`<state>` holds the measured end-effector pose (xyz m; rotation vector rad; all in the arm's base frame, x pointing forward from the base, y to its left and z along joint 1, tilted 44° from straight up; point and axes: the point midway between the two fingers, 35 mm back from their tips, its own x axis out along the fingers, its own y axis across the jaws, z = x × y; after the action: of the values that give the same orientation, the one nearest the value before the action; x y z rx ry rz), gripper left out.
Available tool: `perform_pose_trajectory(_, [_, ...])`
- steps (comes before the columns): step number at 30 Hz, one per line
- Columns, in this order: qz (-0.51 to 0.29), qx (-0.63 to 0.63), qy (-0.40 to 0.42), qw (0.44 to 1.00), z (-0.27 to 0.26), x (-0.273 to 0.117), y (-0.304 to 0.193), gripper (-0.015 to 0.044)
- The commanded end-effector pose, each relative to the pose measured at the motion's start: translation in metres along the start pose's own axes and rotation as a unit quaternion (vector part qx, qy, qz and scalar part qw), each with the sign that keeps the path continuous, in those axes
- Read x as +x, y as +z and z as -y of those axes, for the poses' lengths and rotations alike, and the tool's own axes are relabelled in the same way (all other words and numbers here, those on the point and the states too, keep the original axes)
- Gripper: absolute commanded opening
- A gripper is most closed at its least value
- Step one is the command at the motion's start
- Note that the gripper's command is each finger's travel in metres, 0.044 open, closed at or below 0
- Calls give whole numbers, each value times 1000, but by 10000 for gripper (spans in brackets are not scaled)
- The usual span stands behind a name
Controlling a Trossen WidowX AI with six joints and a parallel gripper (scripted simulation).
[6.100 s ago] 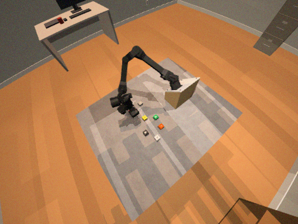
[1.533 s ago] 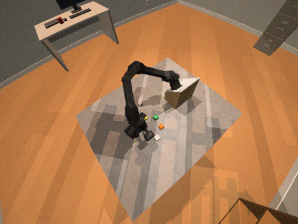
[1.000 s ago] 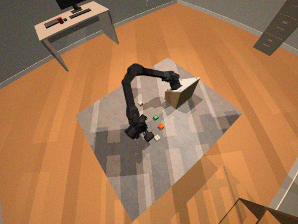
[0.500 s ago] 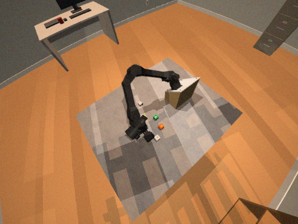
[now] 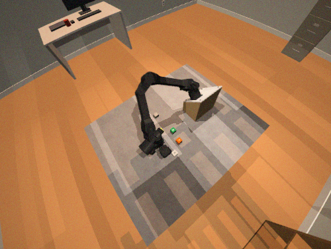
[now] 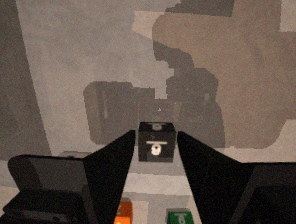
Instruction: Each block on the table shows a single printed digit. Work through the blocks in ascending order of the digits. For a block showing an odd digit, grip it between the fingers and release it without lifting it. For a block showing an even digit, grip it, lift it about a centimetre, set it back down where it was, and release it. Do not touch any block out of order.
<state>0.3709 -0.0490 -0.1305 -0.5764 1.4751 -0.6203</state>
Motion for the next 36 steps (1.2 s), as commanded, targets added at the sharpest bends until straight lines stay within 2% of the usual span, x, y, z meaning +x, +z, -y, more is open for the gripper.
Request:
perform_pose_trajectory(1, [1,-3,-3,1000,1,0,0,120])
perform_pose_trajectory(22, [1,-3,-3,1000,1,0,0,120])
perform_pose_trajectory(36, [1,-3,-2,1000,0,-15,0,120])
